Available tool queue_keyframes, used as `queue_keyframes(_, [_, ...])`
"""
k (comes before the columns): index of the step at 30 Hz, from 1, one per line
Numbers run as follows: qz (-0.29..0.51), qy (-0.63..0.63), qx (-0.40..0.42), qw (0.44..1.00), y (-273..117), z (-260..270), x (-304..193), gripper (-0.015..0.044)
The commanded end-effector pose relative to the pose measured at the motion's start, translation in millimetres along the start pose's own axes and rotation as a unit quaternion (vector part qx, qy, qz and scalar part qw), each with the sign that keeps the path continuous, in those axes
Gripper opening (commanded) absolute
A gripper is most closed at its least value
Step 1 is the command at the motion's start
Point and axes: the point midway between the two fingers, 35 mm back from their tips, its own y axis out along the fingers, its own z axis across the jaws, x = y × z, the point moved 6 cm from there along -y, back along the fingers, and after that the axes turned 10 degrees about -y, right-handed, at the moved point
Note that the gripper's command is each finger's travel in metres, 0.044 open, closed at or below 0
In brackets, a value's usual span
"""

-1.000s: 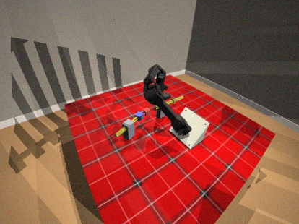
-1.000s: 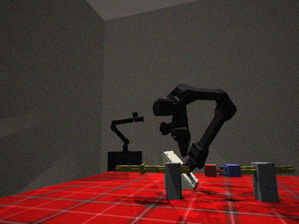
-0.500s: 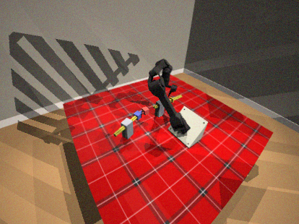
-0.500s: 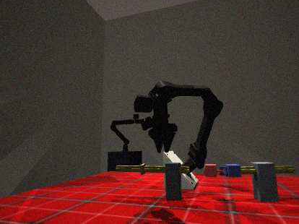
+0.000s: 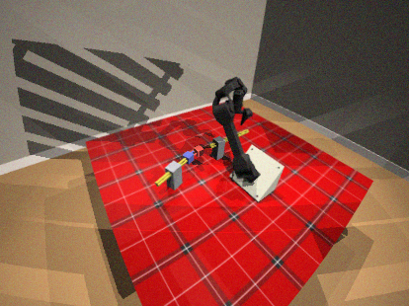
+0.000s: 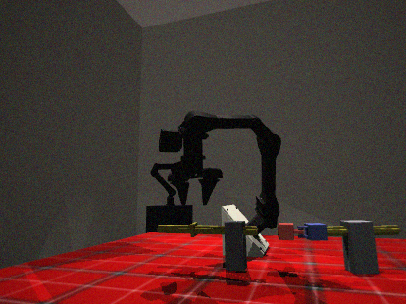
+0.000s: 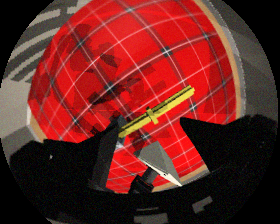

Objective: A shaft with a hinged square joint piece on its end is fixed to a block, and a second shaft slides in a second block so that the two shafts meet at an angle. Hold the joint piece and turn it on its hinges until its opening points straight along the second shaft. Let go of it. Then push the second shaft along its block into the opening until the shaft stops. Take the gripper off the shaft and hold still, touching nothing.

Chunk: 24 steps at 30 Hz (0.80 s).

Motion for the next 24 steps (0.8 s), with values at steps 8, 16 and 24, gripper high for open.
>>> queue_keyframes(8, [0.005, -0.198, -0.009, 0.98, 2, -64, 6, 0.044])
queue_keyframes(16, [0.006, -0.24, -0.01, 0.971, 3, -77, 6, 0.044])
queue_keyframes(24, [0.01, -0.182, -0.01, 0.983, 8, -77, 8, 0.044])
